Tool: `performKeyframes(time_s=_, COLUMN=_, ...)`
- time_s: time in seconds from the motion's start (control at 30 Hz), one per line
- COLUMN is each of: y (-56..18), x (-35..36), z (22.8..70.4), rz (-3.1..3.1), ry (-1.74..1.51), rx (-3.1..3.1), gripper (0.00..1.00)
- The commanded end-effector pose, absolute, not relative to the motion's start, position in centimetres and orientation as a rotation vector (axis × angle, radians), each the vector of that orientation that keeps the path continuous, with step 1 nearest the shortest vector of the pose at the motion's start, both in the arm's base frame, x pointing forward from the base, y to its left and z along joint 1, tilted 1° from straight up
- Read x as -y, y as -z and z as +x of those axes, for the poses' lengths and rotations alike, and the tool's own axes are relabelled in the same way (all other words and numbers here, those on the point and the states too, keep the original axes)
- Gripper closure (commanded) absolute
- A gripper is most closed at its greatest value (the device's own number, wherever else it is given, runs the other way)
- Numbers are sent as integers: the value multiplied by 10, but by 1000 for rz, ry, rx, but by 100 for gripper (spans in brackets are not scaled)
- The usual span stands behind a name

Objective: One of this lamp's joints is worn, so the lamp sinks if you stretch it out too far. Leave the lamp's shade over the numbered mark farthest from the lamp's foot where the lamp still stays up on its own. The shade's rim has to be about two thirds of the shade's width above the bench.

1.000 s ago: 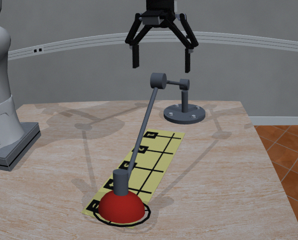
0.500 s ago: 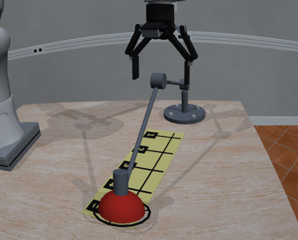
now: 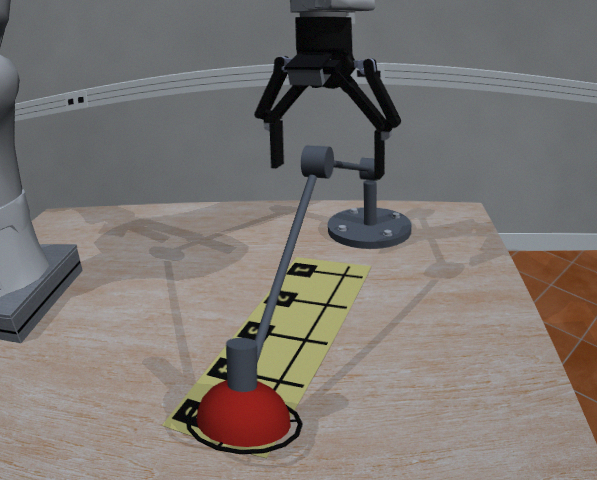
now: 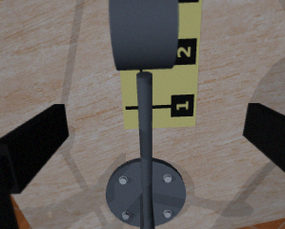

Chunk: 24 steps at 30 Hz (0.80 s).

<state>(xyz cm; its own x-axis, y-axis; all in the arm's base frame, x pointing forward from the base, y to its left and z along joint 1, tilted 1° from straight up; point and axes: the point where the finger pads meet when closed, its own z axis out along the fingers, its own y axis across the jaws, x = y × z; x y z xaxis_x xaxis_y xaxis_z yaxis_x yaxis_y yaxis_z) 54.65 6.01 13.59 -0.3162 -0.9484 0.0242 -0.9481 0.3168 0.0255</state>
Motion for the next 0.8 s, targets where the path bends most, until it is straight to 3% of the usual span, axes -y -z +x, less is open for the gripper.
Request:
performKeyframes(time_s=0.0, y=-136, x=-61, z=553, rz=1857, ry=3, rx=2515, gripper=0)
performKeyframes(time_s=0.73, y=-136, x=-62, z=556, rz=1866, ry=0, rx=2516, gripper=0)
performKeyframes(time_s=0.77, y=-135, x=-62, z=555, rz=1866, ry=1, rx=2516, gripper=90)
